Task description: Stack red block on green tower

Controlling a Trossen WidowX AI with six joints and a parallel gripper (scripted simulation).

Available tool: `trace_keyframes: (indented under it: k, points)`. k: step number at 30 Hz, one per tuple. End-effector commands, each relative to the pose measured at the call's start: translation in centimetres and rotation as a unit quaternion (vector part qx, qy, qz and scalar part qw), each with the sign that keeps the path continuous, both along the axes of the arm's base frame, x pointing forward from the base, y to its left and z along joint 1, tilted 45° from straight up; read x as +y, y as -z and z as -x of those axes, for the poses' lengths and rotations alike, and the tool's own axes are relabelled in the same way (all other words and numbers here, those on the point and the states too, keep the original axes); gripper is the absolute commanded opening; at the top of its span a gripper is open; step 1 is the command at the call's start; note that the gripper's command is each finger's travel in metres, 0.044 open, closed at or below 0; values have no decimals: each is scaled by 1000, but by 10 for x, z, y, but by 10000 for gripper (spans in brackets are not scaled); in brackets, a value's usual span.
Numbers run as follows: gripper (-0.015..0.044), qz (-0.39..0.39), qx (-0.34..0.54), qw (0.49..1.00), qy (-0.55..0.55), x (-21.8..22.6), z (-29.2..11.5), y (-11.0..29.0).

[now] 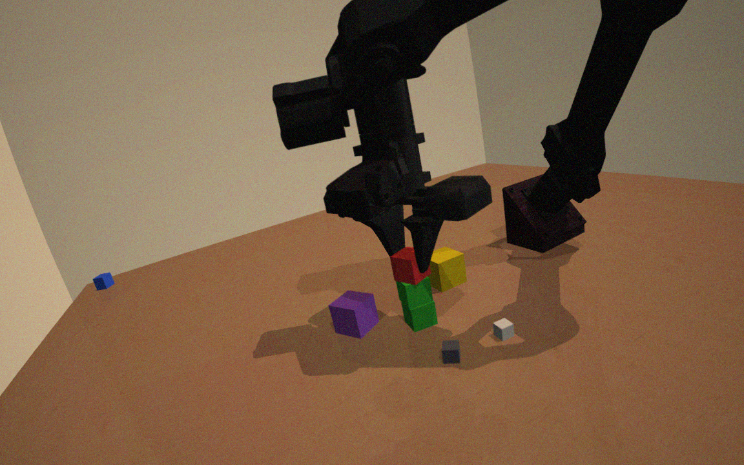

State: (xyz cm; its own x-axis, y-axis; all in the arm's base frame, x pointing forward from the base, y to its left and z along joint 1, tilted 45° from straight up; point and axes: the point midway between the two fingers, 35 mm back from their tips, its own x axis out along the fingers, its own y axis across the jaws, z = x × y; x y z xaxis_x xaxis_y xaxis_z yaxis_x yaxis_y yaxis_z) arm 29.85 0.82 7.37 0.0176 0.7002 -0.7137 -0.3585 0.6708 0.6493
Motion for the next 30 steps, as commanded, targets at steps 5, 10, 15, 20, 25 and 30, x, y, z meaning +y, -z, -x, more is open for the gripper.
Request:
trace_keyframes:
  k: [5,10,15,20,25,30]
  points:
    - [157,0,0,1000,0,0,0,0]
    - [289,0,0,1000,0,0,0,0]
    - [420,0,0,1000,0,0,0,0]
    - [440,0,0,1000,0,0,0,0]
    - [440,0,0,1000,0,0,0,0]
    - [440,0,0,1000,0,0,0,0]
